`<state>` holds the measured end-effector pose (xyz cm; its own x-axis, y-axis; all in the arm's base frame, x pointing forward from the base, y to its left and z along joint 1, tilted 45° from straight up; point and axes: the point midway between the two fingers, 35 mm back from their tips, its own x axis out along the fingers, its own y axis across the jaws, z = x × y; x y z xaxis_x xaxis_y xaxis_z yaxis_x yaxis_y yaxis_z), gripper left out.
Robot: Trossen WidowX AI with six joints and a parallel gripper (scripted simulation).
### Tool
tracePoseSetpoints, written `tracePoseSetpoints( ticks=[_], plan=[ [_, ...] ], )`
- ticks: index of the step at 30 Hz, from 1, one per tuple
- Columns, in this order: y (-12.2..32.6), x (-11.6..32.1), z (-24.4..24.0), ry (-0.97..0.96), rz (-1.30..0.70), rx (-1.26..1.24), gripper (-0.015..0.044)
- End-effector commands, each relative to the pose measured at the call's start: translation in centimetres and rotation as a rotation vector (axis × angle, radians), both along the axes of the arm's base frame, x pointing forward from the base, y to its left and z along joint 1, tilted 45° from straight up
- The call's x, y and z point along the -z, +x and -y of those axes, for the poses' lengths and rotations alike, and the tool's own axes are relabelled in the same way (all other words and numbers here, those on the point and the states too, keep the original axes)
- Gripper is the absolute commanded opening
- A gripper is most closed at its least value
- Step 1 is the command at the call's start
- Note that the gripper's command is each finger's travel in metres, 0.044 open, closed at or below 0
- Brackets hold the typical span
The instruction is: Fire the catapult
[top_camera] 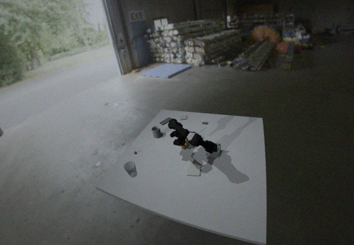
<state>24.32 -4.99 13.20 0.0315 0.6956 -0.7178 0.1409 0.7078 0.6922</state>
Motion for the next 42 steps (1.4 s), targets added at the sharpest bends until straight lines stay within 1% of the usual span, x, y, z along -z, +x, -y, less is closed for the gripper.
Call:
tracePoseSetpoints(
  ticks=[1,23,42],
  plan=[
    [0.0,1.4,1.2,-0.002,-0.033,-0.011,0.0],
    [-2.7,10.4,5.9,0.069,-0.253,-0.104,0.0],
    [-2.5,12.4,4.3,0.073,-0.258,-0.107,0.0]
  ],
)
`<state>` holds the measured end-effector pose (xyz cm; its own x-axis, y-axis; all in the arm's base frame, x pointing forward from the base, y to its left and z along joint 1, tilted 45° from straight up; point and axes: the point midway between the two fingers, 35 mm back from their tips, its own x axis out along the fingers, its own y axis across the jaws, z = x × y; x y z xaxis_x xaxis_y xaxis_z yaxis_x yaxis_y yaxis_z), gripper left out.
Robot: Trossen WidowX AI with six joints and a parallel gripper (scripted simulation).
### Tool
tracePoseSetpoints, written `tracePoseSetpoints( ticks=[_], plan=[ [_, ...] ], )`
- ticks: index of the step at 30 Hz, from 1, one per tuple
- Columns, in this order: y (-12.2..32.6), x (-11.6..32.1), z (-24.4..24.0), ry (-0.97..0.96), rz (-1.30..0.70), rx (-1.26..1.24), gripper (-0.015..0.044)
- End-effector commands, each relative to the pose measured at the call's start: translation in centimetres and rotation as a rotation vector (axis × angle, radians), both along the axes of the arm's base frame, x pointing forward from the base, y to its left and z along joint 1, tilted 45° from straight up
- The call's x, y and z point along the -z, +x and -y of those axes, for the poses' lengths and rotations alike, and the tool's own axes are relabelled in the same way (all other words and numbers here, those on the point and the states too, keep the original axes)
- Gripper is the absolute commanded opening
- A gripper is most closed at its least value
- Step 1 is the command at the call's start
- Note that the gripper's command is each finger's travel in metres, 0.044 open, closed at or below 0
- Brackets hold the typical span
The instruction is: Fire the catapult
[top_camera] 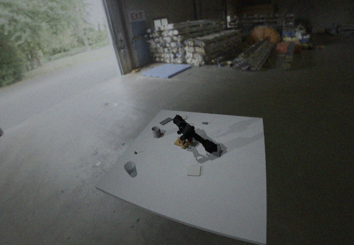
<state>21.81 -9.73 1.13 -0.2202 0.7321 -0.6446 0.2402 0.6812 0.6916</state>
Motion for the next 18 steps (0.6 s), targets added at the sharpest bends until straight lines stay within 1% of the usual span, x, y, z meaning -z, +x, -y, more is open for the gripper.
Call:
tracePoseSetpoints(
  ticks=[1,10,18],
  plan=[
    [0.0,0.43,-0.54,0.004,-0.006,0.002,0.0],
    [0.04,0.43,-0.41,0.001,-0.001,-0.001,0.0],
    [0.04,0.43,-0.41,0.001,-0.001,-0.001,0.021]
  ],
)
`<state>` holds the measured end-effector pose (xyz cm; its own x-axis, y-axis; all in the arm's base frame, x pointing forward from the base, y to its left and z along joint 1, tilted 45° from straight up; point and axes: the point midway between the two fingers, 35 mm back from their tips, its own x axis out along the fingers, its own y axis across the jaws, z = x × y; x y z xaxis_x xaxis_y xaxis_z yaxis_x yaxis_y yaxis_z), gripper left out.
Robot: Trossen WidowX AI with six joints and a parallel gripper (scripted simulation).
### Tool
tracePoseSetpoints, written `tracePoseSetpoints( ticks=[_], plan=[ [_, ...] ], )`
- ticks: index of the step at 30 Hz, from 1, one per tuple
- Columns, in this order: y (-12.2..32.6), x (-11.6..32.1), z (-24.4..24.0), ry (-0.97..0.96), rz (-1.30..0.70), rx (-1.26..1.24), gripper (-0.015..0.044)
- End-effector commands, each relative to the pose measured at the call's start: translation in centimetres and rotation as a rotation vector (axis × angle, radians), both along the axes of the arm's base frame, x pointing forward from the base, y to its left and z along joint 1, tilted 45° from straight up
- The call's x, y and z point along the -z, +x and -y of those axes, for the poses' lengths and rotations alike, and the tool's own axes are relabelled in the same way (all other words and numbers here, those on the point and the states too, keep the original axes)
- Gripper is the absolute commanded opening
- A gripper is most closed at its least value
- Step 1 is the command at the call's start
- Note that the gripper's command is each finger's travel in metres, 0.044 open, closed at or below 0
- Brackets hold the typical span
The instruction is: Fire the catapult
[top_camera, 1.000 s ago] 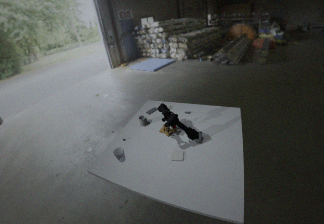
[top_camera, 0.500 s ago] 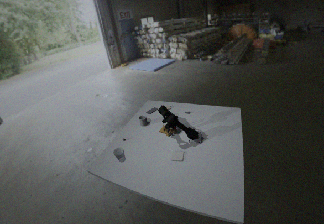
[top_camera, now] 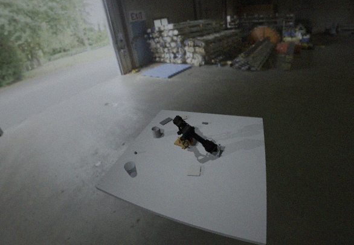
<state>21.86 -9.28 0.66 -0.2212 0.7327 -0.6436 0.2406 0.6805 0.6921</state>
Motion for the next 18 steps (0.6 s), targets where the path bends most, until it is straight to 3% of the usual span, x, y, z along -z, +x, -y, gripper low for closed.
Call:
tracePoseSetpoints(
  ticks=[1,9,13,18],
  plan=[
    [0.0,0.0,0.0,0.0,0.001,0.0,0.0236],
    [-1.0,-6.0,5.7,-0.151,0.087,0.108,0.044],
    [-2.0,-8.4,7.4,-0.211,0.111,0.15,0.044],
    [2.0,-6.3,9.0,-0.246,0.159,0.214,0.044]
  ],
)
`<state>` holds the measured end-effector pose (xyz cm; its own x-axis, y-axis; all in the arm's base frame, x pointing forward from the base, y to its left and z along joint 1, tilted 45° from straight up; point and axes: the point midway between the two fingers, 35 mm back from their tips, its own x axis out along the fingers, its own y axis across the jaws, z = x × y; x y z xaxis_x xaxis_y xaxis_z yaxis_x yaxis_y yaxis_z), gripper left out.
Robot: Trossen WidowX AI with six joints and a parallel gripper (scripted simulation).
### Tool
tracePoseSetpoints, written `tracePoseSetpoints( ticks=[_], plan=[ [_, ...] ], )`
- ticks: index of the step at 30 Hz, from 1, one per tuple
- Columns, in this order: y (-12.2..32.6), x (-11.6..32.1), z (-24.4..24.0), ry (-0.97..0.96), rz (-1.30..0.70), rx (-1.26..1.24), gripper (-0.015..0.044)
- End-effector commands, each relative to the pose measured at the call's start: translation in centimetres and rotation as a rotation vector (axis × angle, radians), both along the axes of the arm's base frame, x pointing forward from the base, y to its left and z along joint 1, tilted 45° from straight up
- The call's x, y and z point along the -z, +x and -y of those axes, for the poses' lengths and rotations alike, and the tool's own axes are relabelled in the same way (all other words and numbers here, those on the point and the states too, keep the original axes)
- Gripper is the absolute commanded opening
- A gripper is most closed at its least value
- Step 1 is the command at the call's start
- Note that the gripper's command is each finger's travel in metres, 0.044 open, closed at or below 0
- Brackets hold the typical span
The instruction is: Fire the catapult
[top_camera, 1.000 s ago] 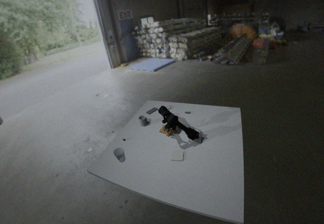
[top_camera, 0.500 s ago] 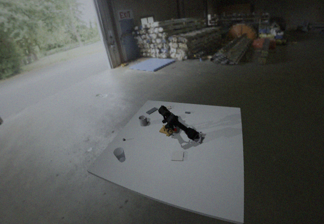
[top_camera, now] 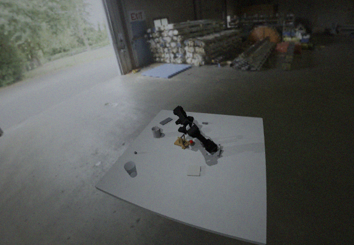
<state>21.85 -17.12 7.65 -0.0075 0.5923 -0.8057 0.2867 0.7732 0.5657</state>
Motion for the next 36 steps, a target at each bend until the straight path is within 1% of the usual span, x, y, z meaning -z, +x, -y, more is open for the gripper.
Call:
tracePoseSetpoints(
  ticks=[1,7,13,25,28,36],
  plan=[
    [3.0,0.8,1.8,-0.044,0.048,0.058,0.044],
    [9.2,1.2,5.8,-0.134,0.181,0.182,0.044],
    [15.4,0.7,9.5,-0.189,0.335,0.295,0.044],
    [27.0,-2.7,14.6,-0.18,0.679,0.473,0.044],
    [28.2,-3.2,14.9,-0.169,0.722,0.486,0.044],
    [28.1,-3.2,15.0,-0.168,0.72,0.484,0.044]
  ],
)
